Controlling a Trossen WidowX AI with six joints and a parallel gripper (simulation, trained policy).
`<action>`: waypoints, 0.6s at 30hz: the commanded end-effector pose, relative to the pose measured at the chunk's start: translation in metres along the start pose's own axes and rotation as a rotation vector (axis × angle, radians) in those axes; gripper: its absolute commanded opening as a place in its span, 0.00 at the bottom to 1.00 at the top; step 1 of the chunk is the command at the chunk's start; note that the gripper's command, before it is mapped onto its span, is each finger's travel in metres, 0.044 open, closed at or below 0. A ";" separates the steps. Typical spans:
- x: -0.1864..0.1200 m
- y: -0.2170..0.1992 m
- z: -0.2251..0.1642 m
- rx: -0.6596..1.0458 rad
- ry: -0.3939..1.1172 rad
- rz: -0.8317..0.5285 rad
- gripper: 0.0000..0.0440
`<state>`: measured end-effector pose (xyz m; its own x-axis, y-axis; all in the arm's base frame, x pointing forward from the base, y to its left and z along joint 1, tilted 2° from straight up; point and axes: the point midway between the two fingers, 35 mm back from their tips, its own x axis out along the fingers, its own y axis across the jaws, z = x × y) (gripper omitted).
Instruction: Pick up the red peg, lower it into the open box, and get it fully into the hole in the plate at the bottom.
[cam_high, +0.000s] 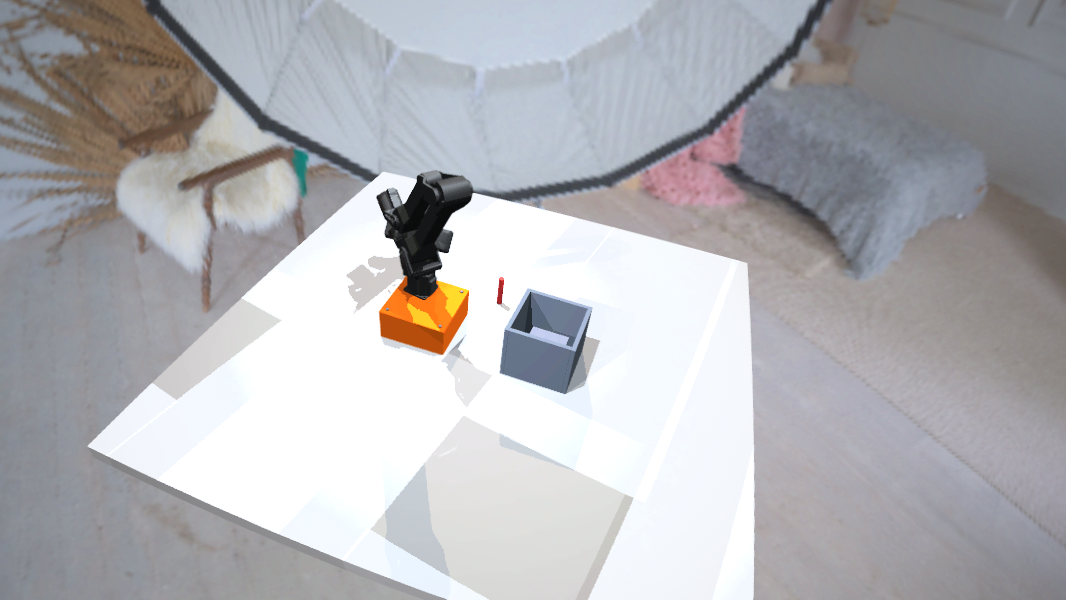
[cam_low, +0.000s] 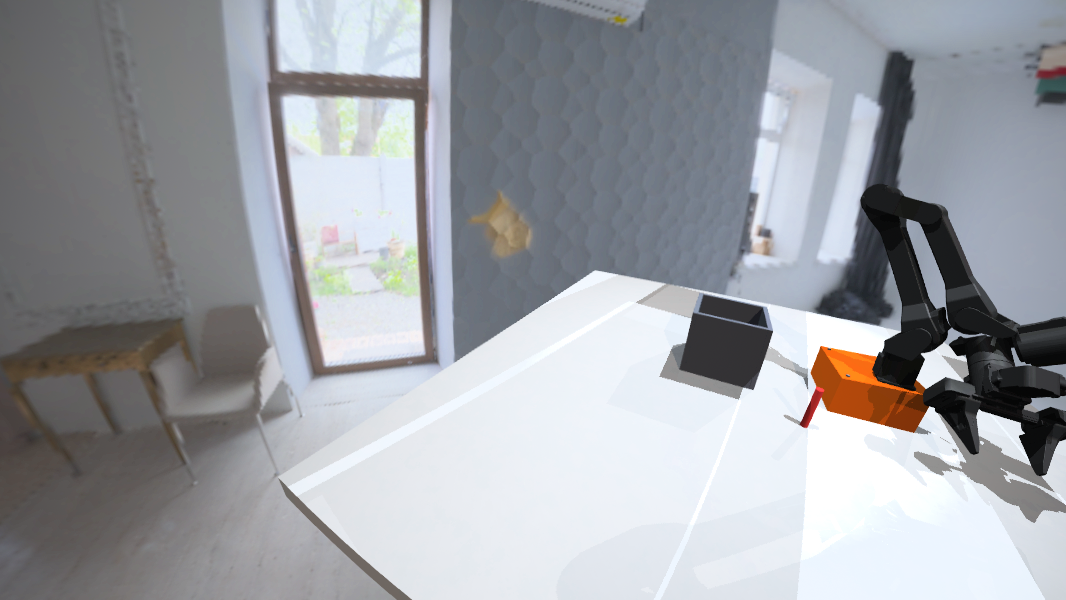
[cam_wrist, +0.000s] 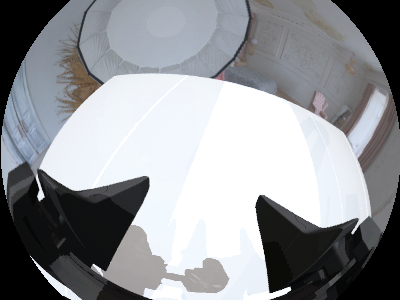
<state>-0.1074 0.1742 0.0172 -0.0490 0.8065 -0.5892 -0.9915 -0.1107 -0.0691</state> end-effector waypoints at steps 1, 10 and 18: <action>0.001 0.001 0.005 0.034 -0.003 -0.007 0.95; 0.010 -0.008 0.050 0.335 0.020 -0.093 1.00; 0.017 -0.031 0.086 0.598 0.052 -0.186 1.00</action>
<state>-0.0935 0.2353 0.0736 0.1032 0.7657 -0.6349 -0.9099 0.3305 0.2506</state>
